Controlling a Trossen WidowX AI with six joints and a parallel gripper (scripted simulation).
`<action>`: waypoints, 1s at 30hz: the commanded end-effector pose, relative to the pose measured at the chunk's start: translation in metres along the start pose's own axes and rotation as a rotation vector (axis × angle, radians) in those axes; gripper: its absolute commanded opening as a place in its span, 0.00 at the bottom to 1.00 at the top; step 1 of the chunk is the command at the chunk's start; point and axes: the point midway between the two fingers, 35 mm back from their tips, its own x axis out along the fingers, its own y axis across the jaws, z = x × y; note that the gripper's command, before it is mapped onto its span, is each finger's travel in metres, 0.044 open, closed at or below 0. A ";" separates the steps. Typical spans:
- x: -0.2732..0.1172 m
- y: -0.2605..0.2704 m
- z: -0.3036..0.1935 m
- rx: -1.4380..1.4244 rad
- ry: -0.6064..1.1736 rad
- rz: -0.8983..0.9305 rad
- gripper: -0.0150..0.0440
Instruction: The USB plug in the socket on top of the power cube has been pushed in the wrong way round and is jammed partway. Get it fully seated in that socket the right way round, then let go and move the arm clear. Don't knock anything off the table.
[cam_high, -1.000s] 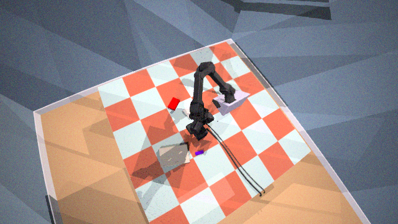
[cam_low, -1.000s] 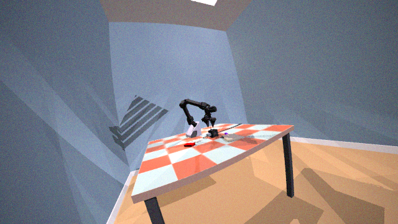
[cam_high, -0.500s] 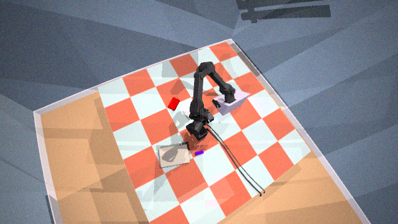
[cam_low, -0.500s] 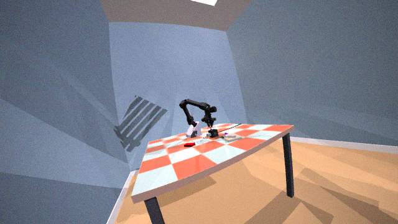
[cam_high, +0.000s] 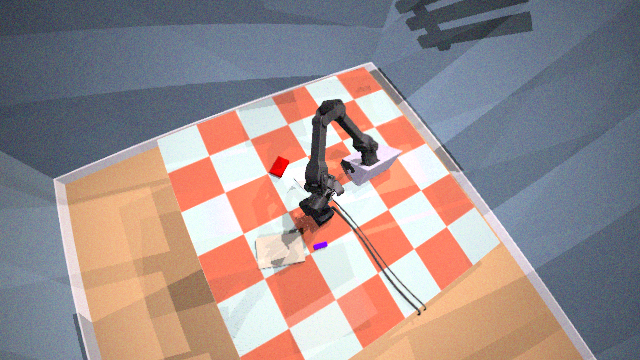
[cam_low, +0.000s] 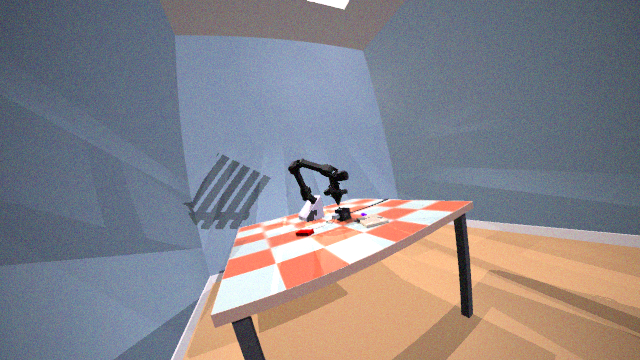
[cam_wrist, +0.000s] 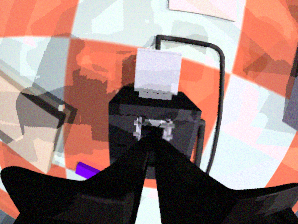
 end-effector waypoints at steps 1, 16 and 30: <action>0.000 0.000 0.000 0.001 0.000 0.000 0.25; -0.005 0.000 0.000 0.000 0.000 0.000 0.25; -0.014 0.000 0.000 0.000 0.001 0.000 0.25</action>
